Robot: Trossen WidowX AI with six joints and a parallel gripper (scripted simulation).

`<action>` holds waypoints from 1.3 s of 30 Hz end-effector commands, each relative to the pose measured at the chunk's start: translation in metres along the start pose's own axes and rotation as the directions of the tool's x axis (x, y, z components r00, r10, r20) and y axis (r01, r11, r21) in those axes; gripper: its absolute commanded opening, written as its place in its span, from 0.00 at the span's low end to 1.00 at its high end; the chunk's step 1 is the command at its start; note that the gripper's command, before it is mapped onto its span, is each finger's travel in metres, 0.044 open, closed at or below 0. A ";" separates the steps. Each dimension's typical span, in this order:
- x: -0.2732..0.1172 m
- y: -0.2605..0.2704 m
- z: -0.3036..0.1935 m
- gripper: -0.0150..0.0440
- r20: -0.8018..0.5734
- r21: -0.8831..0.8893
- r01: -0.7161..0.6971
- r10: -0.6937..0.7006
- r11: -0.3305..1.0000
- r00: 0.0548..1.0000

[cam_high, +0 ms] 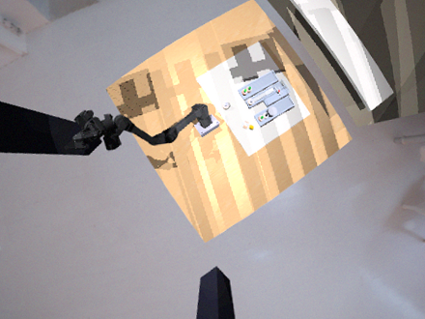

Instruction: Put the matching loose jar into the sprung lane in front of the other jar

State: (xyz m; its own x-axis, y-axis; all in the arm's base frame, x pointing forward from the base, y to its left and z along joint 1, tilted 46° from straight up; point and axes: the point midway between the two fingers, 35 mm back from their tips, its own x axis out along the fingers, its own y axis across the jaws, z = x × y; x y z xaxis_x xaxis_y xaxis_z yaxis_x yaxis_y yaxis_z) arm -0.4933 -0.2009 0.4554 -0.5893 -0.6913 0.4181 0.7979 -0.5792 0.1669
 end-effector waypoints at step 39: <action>-0.295 0.301 0.334 1.00 0.748 -0.508 -0.302 0.587 0.806 0.309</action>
State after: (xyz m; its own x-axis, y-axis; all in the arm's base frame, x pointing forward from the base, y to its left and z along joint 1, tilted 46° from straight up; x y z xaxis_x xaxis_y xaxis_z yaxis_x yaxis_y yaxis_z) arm -0.0962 -0.0319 0.6858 0.2393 -0.2493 0.9384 0.7903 -0.5115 -0.3374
